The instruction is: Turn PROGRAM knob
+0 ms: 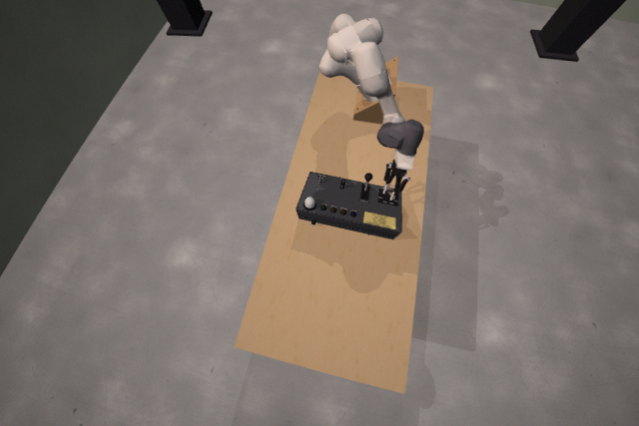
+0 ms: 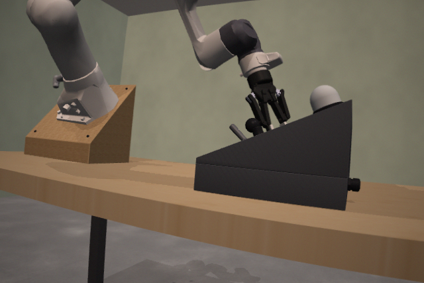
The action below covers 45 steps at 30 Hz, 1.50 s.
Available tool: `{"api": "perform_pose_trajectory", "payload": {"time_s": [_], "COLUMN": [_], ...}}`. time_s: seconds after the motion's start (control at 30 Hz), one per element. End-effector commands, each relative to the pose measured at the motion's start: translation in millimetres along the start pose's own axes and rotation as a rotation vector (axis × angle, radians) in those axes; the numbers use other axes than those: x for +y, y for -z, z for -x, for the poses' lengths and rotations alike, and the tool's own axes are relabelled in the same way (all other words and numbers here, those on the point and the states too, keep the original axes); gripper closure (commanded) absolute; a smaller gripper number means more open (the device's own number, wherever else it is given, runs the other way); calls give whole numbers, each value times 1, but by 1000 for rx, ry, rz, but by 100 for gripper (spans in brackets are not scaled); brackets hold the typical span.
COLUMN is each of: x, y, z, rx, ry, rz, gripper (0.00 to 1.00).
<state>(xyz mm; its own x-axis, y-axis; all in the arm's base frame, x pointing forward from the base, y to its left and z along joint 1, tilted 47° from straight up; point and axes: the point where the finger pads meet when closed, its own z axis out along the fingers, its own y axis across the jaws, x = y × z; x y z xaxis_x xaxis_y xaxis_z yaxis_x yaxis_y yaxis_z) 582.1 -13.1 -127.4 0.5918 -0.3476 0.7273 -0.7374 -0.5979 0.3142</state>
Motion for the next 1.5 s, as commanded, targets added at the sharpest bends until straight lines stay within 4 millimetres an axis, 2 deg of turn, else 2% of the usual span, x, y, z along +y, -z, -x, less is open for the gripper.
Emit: {"api": "perform_pose_trajectory", "payload": {"time_s": [0.0,0.47,0.53,1.03,1.1,1.47], "x": [0,0,0,0,0,0], "y": [-1,-1,-1,-1,-1,-1], "z": [0,0,0,0,0,0], "rx": [-7,-7,-7,-7,-7,-7], "ry": [-177,-546,-546,-928,-928,-1173], "rz": [0,1,1,2,2,3], "gripper": [100,100,100,100,100,100]}}
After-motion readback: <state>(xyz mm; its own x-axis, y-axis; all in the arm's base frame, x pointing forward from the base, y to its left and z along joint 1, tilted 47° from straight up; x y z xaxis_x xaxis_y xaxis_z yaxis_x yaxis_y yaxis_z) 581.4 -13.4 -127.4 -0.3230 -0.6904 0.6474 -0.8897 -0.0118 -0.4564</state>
